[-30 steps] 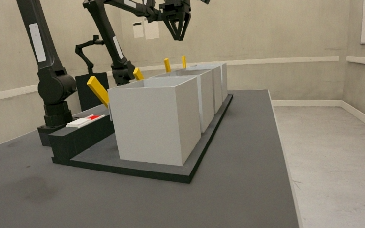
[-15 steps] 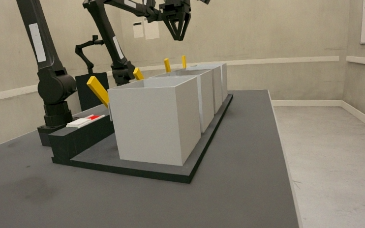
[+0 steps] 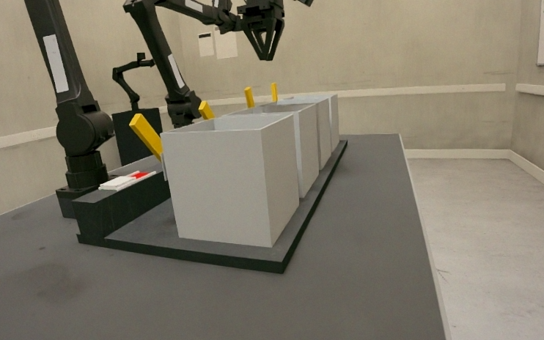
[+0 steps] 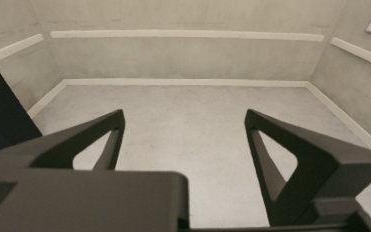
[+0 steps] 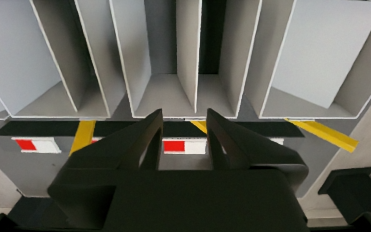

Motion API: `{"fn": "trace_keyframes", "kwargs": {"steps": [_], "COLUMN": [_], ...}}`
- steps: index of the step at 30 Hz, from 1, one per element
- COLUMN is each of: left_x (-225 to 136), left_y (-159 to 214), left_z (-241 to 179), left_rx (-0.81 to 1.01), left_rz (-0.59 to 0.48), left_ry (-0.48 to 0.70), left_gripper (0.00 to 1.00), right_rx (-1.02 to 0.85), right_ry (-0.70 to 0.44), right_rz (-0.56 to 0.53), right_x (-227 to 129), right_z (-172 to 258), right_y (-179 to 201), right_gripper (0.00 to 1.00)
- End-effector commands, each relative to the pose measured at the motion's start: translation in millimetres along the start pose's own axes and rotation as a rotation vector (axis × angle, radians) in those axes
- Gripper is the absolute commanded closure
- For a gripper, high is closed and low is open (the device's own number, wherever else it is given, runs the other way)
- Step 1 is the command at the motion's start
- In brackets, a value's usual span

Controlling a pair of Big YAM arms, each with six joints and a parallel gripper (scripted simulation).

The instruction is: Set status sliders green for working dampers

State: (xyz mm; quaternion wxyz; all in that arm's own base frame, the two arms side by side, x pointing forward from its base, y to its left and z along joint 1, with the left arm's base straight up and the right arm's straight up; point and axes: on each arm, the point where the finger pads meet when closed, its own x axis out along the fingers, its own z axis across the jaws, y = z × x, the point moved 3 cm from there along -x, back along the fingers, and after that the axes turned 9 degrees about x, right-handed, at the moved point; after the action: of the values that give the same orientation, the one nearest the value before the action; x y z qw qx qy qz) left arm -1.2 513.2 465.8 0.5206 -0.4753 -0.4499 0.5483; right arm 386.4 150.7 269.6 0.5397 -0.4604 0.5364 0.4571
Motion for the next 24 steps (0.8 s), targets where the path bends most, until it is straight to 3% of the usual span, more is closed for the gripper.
{"fn": "trace_keyframes", "kwargs": {"steps": [1,3,9,11,13,17,24], "left_x": [-0.2,-0.2,-0.2,-0.2,-0.2,-0.2,-0.2], "left_y": [-33.9,-33.9,-33.9,-33.9,-33.9,-33.9,-33.9], "left_z": [8.4,8.4,8.4,8.4,8.4,8.4,8.4], "left_rx": [0.013,0.013,0.013,0.013,0.013,0.013,0.013], "left_rz": [-0.052,-0.052,-0.052,-0.052,-0.052,-0.052,-0.052], "left_ry": [-0.012,-0.012,-0.012,-0.012,-0.012,-0.012,-0.012], "left_gripper": [0.0,0.0,0.0,0.0,0.0,0.0,0.0], "right_rx": [0.014,0.009,0.004,0.004,0.005,0.006,0.029], "right_ry": [-0.017,-0.022,-0.031,-0.031,-0.031,-0.034,-0.064], "right_rz": [-0.031,-0.039,-0.035,-0.035,-0.032,-0.025,-0.052], "right_x": [-13.8,-17.9,-25.8,-25.8,-25.3,-22.9,-43.0], "right_z": [0.7,7.8,87.3,87.3,138.4,190.4,183.1], "right_y": [-4.3,-7.8,-8.6,-8.6,1.2,18.3,16.0], "right_gripper": [0.64,0.64,0.64,0.64,0.64,0.64,0.64]}}
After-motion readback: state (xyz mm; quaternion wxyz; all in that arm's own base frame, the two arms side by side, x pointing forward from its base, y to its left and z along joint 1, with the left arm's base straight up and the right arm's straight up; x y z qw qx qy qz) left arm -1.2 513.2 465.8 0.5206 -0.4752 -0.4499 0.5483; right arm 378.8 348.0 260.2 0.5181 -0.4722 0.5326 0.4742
